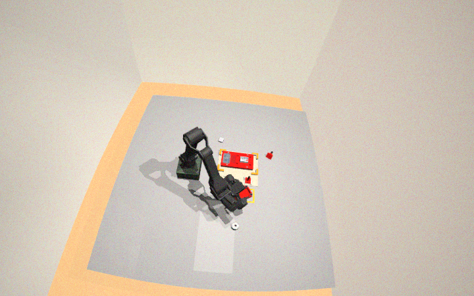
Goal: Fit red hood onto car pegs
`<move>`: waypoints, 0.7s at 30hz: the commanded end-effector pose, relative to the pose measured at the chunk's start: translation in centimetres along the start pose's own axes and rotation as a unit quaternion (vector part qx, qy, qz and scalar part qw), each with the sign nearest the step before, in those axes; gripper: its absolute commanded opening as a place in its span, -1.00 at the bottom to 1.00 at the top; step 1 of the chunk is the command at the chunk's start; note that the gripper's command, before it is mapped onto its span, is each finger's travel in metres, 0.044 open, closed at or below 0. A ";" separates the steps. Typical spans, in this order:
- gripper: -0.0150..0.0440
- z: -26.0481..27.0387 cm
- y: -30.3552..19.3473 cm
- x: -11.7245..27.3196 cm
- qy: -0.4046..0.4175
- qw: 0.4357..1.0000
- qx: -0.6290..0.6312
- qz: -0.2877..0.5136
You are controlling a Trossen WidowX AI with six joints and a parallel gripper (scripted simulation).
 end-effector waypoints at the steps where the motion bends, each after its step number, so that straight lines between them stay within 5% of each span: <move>1: 1.00 0.1 -0.3 -0.2 0.002 1.000 0.001 -0.001; 21: 1.00 0.1 -1.5 -1.0 -0.001 1.000 0.004 -0.002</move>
Point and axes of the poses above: the point midway between the two fingers, 35 mm back from their tips, its own x axis back along the fingers, its own z axis across the jaws, y = z × x, the point moved 2 cm from there along x, back along the fingers, and after that the axes turned 4 degrees about x, right-handed, at the moved point
